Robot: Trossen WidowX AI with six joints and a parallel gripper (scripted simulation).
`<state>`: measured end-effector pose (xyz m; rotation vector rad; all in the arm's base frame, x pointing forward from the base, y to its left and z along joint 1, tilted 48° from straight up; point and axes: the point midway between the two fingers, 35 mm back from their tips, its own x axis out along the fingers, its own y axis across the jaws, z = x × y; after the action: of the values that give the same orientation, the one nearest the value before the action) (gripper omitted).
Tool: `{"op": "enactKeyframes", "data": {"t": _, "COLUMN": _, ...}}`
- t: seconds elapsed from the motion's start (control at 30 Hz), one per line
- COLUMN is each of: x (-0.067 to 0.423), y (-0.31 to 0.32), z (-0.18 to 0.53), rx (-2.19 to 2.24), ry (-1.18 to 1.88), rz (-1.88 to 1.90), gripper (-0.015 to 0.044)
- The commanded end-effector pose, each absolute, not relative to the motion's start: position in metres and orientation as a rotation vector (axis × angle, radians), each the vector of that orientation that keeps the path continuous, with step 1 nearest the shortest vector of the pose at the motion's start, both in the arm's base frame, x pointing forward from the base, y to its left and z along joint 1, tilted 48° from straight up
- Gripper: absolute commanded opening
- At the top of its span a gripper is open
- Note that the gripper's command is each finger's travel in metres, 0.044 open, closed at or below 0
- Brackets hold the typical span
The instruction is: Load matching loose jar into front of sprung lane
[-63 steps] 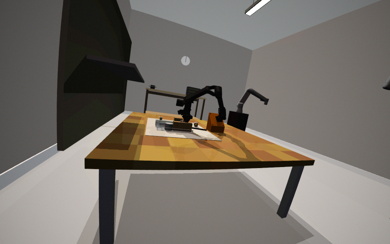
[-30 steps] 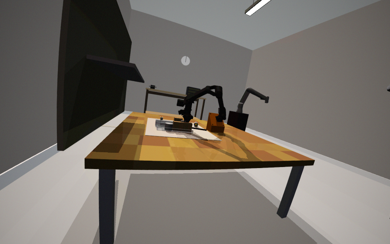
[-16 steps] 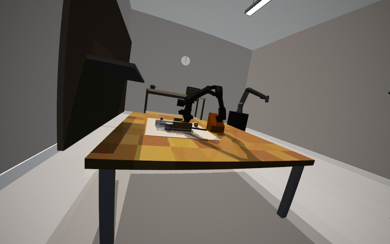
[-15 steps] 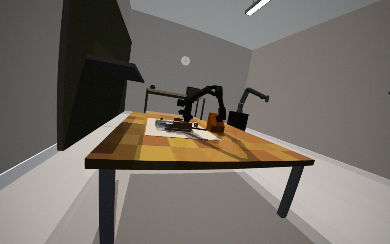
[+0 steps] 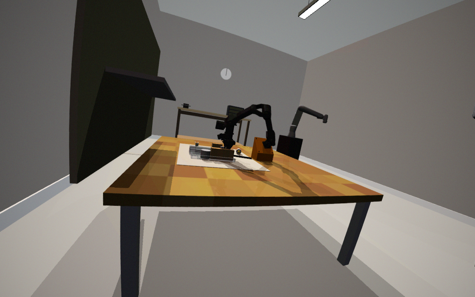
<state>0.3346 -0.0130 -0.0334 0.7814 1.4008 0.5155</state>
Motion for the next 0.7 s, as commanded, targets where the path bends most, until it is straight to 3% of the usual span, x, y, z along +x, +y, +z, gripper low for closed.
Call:
{"op": "enactKeyframes", "data": {"t": 0.0, "x": 0.334, "y": -0.017, "z": -0.03, "rx": 0.778, "ry": 1.398, "rz": 0.518, "gripper": 0.0276}}
{"op": "enactKeyframes", "data": {"t": 0.67, "x": 0.302, "y": -0.024, "z": -0.02, "rx": 0.778, "ry": 1.4, "rz": 0.516, "gripper": 0.0276}}
